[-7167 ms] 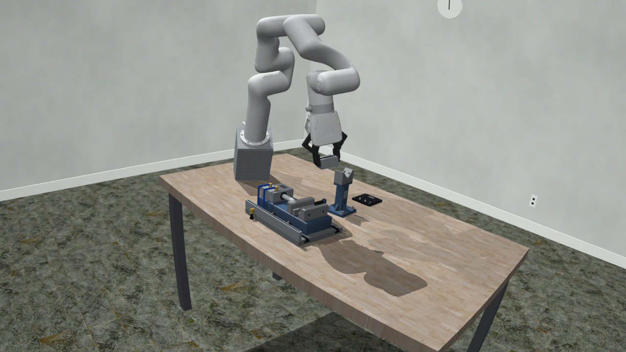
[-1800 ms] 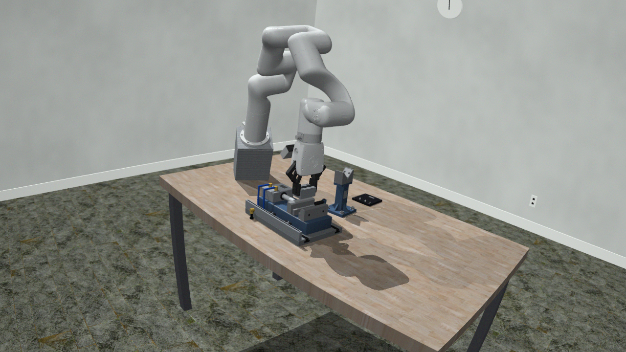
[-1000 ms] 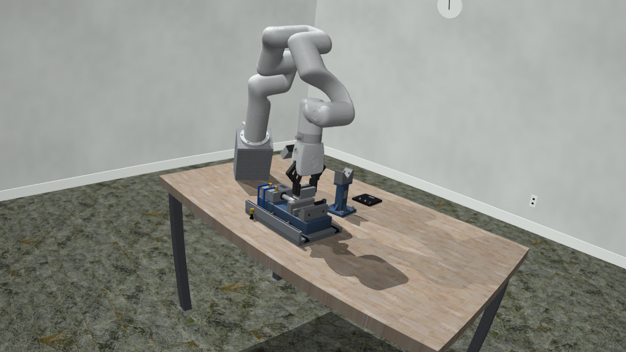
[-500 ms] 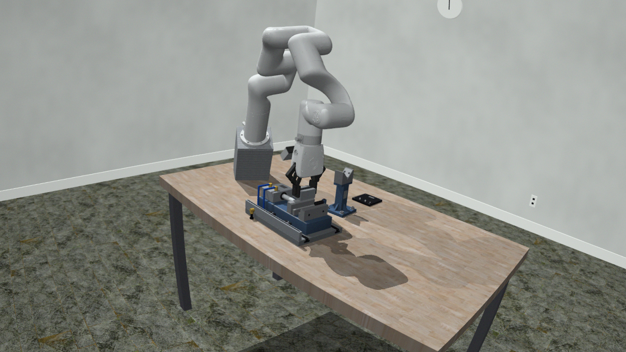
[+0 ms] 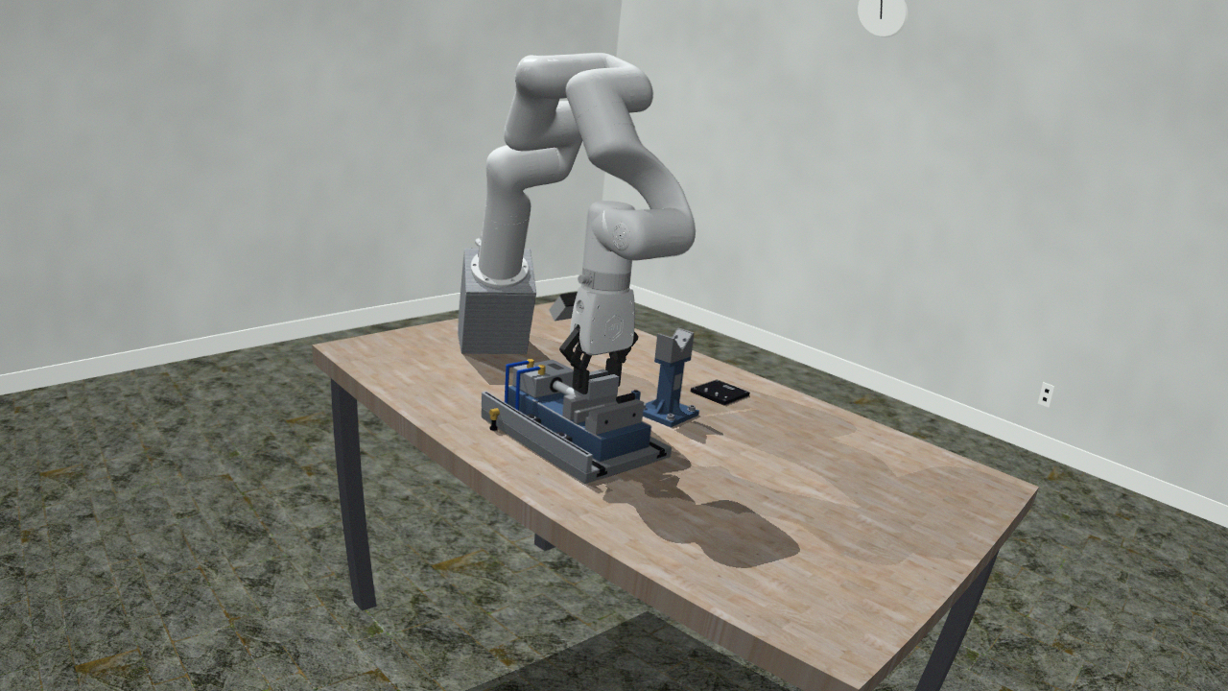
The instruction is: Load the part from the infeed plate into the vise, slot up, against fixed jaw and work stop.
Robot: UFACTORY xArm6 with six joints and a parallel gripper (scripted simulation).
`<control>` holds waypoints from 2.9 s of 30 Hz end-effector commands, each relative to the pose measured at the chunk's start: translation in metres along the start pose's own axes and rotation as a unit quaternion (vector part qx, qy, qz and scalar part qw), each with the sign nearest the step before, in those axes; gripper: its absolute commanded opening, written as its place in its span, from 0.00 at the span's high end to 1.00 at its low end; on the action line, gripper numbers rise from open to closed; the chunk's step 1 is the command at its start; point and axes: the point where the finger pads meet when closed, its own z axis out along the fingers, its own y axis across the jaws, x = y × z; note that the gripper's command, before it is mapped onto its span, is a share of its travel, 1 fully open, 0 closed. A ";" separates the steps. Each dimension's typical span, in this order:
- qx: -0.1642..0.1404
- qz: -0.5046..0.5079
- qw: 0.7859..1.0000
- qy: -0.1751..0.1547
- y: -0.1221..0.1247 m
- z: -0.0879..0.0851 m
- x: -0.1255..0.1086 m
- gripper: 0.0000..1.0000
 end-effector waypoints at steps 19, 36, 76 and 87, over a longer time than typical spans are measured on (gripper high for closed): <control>0.000 0.000 1.000 -0.002 0.000 0.007 -0.001 1.00; 0.000 0.000 1.000 -0.002 0.000 0.008 -0.001 1.00; 0.000 0.000 1.000 -0.002 0.000 0.013 -0.001 1.00; 0.000 0.000 1.000 -0.002 0.000 0.016 -0.001 1.00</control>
